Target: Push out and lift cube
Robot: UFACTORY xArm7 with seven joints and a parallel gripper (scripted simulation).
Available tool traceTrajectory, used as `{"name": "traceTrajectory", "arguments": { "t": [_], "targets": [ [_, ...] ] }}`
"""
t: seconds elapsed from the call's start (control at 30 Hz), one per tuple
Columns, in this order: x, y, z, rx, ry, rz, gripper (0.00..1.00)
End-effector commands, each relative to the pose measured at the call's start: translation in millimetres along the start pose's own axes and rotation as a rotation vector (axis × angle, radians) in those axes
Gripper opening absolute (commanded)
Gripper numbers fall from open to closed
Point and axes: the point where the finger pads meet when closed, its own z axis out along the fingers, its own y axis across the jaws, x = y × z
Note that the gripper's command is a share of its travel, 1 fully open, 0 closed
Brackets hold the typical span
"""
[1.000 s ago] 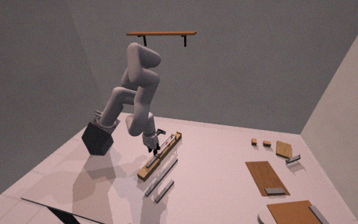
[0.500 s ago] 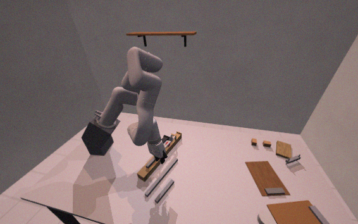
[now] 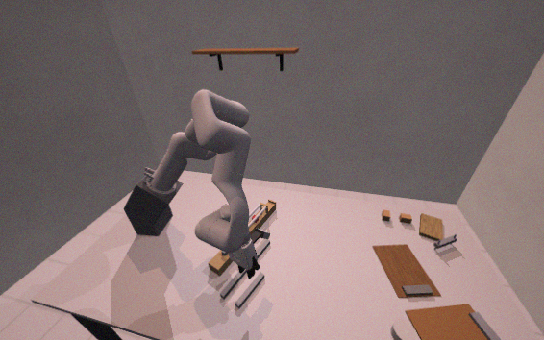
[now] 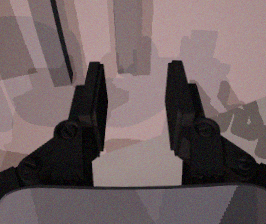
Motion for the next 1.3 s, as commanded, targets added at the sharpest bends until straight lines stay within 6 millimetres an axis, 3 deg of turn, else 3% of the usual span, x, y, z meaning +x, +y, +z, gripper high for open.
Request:
{"name": "traceTrajectory", "arguments": {
  "t": [0.0,1.03,1.27],
  "targets": [
    [1,4,0,0.108,0.013,0.012,0.38],
    [1,4,0,0.108,0.013,0.012,0.38],
    [1,2,28,0.108,0.013,0.012,0.38]
  ]
}}
